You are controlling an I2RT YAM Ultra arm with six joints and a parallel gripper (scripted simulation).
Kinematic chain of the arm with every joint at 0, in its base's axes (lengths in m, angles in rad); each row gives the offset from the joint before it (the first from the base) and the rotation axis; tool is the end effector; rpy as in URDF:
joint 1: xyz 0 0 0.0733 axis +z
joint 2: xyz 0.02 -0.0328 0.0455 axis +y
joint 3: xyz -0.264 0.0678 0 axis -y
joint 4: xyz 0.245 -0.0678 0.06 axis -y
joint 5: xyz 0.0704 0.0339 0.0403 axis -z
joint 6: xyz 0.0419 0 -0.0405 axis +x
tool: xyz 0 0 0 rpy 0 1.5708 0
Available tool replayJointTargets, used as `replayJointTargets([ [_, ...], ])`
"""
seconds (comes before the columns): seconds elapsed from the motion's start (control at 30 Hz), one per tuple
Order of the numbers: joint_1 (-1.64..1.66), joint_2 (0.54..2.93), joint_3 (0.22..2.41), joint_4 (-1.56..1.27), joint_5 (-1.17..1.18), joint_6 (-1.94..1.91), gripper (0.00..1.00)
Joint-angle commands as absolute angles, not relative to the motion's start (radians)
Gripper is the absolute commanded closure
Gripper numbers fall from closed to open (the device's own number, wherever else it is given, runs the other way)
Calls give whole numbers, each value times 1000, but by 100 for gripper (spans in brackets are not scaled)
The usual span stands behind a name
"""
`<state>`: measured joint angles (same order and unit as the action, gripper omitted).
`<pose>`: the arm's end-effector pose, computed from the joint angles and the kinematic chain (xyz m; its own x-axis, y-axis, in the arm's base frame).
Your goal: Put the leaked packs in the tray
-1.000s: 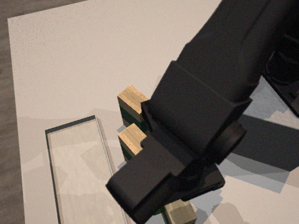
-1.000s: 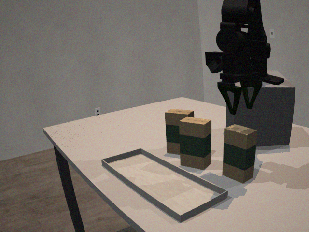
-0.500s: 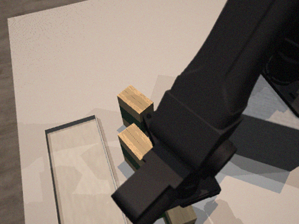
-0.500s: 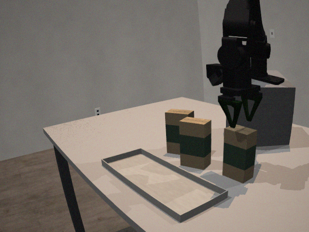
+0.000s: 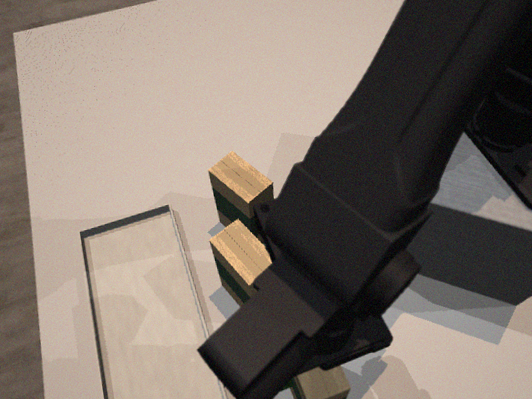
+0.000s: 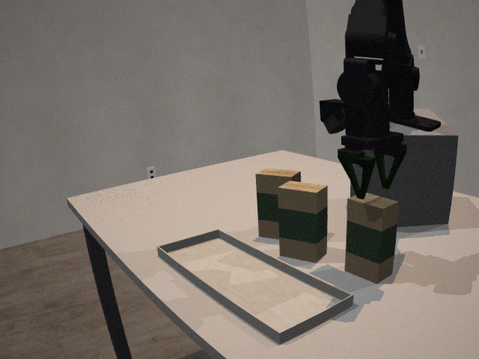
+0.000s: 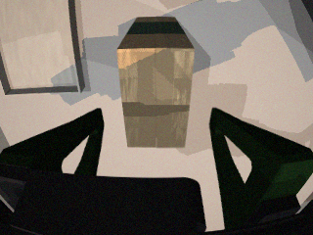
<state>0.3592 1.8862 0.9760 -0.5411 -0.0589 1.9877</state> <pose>0.2916 0.1133 0.1017 0.0495 0.9936 0.1017 0.9946 -0.0583 0.0853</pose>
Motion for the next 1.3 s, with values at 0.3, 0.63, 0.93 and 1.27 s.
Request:
replayJointTargets([
  [0.3,366,1879,990,-548,-47,1993,24],
  [0.63,363,1882,994,-549,-47,1990,24],
  [0.93,357,1885,1001,-550,-47,1987,24],
  [1.27,359,1904,987,-523,-47,1988,24],
])
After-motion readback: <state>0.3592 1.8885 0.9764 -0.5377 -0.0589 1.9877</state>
